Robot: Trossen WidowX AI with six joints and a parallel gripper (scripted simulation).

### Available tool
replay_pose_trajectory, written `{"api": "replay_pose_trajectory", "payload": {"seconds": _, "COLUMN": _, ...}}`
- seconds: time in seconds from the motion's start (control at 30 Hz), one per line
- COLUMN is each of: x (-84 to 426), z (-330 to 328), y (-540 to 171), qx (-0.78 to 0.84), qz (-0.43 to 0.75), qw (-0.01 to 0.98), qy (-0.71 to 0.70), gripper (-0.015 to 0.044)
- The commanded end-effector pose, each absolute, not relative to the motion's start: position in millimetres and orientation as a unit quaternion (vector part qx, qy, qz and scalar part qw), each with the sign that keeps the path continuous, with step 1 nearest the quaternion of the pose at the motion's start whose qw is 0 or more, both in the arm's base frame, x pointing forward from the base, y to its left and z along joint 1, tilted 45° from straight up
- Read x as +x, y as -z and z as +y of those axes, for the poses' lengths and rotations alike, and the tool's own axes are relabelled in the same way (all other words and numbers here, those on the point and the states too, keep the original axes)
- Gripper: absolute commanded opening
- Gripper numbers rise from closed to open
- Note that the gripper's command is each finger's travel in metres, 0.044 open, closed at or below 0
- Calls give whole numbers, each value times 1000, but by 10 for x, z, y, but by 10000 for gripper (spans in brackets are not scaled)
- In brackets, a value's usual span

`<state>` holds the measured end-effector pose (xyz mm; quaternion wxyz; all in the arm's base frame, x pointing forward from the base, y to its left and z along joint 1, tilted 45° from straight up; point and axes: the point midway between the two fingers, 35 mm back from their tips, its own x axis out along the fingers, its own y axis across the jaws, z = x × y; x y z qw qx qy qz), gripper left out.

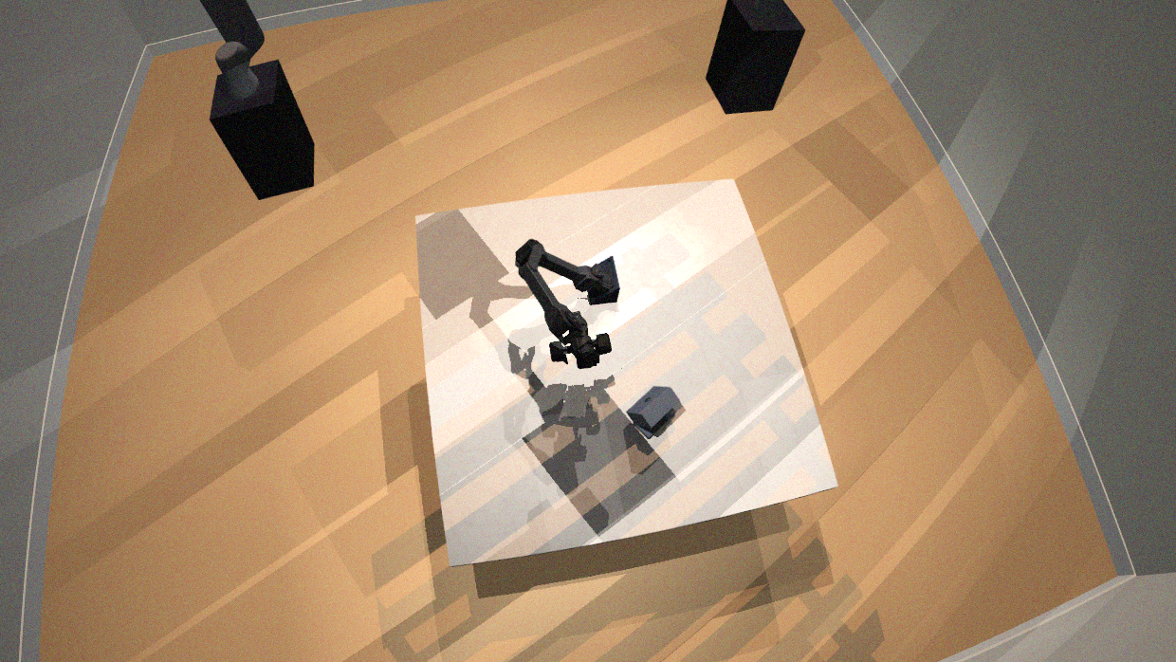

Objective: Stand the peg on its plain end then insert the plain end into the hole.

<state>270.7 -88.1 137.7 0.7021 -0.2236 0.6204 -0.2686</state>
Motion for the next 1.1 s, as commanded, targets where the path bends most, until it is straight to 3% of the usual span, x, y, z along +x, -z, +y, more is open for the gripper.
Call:
{"api": "replay_pose_trajectory", "payload": {"seconds": 0.0, "x": 2633, "z": -862, "y": -1311, "qx": -270, "qz": 653, "qw": 667, "qy": 238, "gripper": 440}}
{"api": "replay_pose_trajectory", "payload": {"seconds": 0.37, "x": 2455, "z": -812, "y": -1193, "qx": -370, "qz": 720, "qw": 568, "qy": 149, "gripper": 440}}
{"api": "replay_pose_trajectory", "payload": {"seconds": 1.07, "x": 2459, "z": -960, "y": -1031, "qx": -370, "qz": 720, "qw": 568, "qy": 147, "gripper": 440}}
